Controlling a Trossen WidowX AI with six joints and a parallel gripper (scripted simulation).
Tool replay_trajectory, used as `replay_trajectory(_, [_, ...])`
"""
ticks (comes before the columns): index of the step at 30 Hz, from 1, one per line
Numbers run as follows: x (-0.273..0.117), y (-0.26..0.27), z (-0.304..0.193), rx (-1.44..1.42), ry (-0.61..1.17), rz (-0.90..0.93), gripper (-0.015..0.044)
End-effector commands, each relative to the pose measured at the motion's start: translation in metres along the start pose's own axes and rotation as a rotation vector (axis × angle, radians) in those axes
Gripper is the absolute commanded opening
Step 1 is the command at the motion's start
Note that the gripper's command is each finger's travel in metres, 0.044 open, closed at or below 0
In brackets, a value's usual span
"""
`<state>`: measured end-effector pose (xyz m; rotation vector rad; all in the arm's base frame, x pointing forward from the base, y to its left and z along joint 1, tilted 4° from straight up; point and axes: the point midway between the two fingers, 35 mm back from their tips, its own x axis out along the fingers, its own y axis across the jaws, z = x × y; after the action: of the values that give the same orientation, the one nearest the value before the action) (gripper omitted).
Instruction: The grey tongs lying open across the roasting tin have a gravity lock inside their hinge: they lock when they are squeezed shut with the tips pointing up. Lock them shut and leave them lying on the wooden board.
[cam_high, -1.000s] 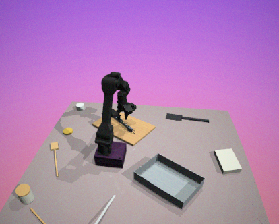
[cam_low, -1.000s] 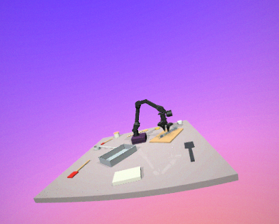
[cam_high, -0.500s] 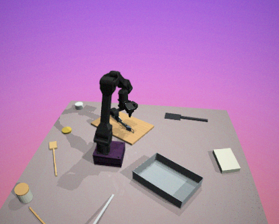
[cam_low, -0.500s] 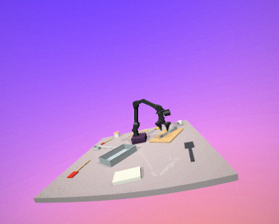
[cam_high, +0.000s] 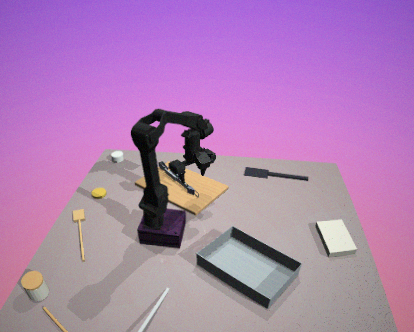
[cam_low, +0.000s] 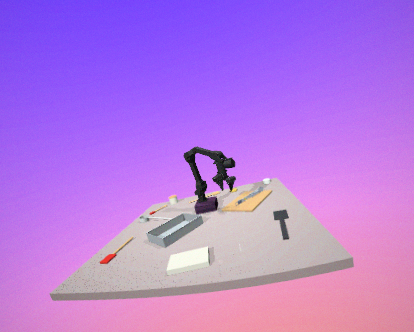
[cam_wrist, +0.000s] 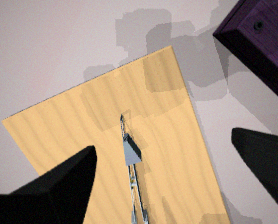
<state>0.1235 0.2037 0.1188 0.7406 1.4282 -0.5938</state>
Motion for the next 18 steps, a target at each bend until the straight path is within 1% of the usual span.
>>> replay_trajectory(1, [-0.009, -0.002, 0.001, -0.002, 0.003, -0.004, 0.0440])
replay_trajectory(6, [-0.049, -0.003, 0.001, 0.003, 0.003, 0.009, 0.0440])
replay_trajectory(18, [-0.051, -0.004, 0.001, 0.003, 0.003, 0.010, 0.0440])
